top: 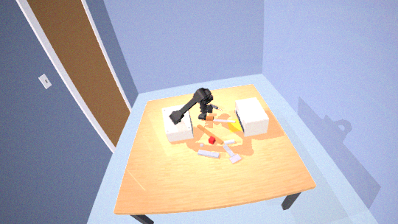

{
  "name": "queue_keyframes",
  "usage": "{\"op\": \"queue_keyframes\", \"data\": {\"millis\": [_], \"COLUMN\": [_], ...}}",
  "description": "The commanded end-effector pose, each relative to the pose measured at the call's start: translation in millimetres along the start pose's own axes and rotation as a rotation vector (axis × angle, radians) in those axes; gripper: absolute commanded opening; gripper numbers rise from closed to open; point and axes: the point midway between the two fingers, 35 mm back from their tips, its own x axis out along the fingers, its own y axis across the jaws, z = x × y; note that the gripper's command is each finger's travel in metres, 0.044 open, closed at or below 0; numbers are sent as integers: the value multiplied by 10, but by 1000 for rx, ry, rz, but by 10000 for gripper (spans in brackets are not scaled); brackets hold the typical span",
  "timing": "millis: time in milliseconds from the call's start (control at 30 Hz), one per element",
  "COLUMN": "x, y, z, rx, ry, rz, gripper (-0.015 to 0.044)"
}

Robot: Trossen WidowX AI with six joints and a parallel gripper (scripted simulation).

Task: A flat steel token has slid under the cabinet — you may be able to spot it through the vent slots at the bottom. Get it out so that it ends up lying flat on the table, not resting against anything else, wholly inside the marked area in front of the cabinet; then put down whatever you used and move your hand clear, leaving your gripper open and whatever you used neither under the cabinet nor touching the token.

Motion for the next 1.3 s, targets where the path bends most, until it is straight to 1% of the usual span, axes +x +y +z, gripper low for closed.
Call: {"op": "queue_keyframes", "data": {"millis": [0, 800, 1033, 1067, 1200, 1267], "x": [-16, -20, -5, -5, -6, -5], "y": [69, 271, 233, 233, 235, 234], "z": [1, -32, -40, -40, -39, -40], "rx": [-3, -2, 1, 1, 1, 1], "ry": [-3, -3, 0, 0, 0, -2], "rz": [6, 7, 2, 2, 3, 5], "gripper": [0, 0, 184, 200, 200, 253]}}
